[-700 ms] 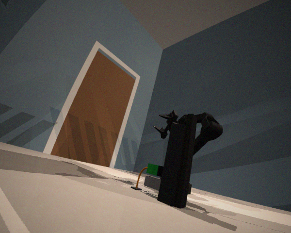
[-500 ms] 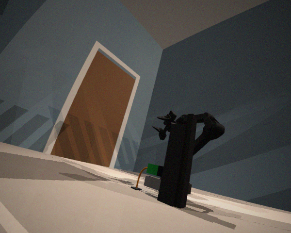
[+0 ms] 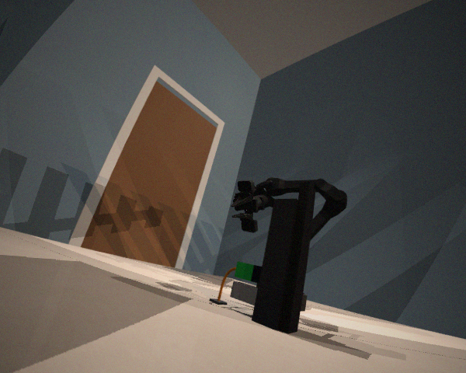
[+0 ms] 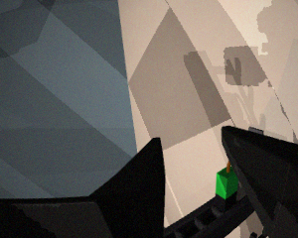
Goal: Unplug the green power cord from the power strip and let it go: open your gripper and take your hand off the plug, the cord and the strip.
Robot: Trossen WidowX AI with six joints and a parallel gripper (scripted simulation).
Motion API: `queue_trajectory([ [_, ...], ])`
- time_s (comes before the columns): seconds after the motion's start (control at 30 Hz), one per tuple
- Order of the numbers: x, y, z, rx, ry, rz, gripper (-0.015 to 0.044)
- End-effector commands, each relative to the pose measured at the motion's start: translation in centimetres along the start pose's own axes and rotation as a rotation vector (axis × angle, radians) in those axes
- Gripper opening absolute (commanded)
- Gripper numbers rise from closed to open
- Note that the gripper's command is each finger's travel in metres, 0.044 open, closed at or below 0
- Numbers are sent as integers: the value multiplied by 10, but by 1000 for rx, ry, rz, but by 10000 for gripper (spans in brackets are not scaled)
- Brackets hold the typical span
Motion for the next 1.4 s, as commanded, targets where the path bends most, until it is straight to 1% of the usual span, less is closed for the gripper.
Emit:
queue_trajectory([
  [0.0, -5, 0, -29, -154, 83, -76, 160],
  [0.17, -21, -3, -70, -375, 153, -140, 160],
  [0.33, -46, -10, -109, -595, 162, -148, 160],
  [0.5, -79, -21, -144, -786, 117, -97, 160],
  [0.7, -114, -36, -175, -934, -6, -50, 160],
  [0.83, -132, -44, -189, -983, -111, -38, 160],
  [1.37, -144, -46, -189, -985, -115, -38, 160],
])
Point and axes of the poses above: the point midway between the two fingers, 35 mm back from their tips, its own z axis back along the fingers, its own y axis across the jaws, x = y × z, the point moved 2 cm from there along z, back along the fingers, and after that the axes turned 11 degrees about -z, right-handed, at the moved point
